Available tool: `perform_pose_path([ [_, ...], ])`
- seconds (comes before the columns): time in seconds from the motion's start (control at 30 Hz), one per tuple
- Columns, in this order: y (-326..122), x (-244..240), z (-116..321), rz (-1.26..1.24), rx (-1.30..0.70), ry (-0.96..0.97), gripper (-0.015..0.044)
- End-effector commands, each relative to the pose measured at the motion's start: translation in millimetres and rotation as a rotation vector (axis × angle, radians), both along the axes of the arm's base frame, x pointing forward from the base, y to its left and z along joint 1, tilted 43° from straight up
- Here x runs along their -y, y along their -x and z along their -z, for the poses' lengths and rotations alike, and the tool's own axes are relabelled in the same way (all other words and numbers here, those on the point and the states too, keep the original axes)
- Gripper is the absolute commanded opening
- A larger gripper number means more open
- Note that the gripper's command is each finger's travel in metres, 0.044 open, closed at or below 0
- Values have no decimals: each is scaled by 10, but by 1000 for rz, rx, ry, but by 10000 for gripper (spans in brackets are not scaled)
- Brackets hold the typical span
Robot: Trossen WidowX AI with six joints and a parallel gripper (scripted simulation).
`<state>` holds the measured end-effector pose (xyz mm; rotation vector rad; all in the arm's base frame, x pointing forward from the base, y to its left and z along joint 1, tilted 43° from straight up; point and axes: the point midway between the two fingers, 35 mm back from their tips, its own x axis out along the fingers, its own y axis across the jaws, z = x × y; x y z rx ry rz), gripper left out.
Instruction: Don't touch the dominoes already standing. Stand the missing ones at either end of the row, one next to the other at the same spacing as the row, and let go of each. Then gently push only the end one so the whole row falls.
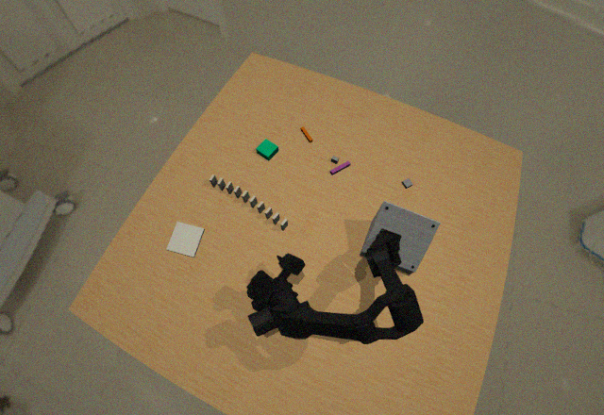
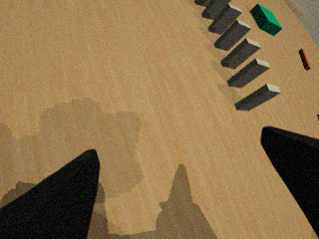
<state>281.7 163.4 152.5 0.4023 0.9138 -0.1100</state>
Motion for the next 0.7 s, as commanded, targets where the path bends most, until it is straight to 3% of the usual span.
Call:
perform_pose_path([
  [0.0, 80, 66, -76, -168, -293, -180, 440],
  [0.13, 243, 143, -292, -284, -484, -428, 440],
  [0.27, 302, 187, -497, -334, -539, -597, 440],
  [0.67, 296, 155, -469, -336, -540, -604, 440],
])
